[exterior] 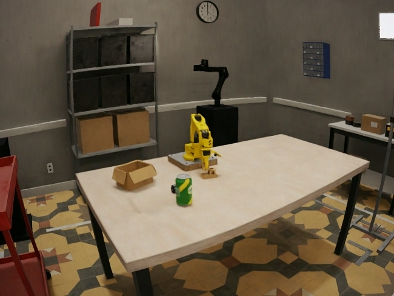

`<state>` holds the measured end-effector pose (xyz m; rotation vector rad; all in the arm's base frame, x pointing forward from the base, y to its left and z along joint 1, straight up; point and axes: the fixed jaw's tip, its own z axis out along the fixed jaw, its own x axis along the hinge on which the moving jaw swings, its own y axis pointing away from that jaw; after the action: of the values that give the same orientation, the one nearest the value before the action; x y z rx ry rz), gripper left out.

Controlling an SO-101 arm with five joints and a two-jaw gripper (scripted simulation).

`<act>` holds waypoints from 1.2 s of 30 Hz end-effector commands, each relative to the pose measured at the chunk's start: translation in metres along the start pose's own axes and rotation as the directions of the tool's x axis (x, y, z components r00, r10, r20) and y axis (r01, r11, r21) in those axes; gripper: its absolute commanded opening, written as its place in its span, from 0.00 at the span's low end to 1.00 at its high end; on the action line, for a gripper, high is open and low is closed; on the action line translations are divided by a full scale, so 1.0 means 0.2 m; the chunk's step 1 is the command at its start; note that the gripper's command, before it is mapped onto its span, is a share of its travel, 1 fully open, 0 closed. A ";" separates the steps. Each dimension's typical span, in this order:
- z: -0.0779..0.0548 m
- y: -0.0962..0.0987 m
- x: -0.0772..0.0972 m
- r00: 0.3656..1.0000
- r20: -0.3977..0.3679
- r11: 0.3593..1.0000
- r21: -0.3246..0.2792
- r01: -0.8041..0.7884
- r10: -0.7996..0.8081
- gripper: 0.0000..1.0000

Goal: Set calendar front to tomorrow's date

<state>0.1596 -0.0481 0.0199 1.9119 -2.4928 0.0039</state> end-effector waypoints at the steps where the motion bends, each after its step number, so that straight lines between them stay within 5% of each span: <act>1: 0.02 0.01 0.00 1.000 0.002 1.000 -0.011 -0.001 0.001 0.00; 36: 0.09 0.01 0.00 1.000 0.002 1.000 -0.011 0.000 0.000 0.00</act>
<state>0.1589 -0.0479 0.0064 1.9118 -2.4927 0.0036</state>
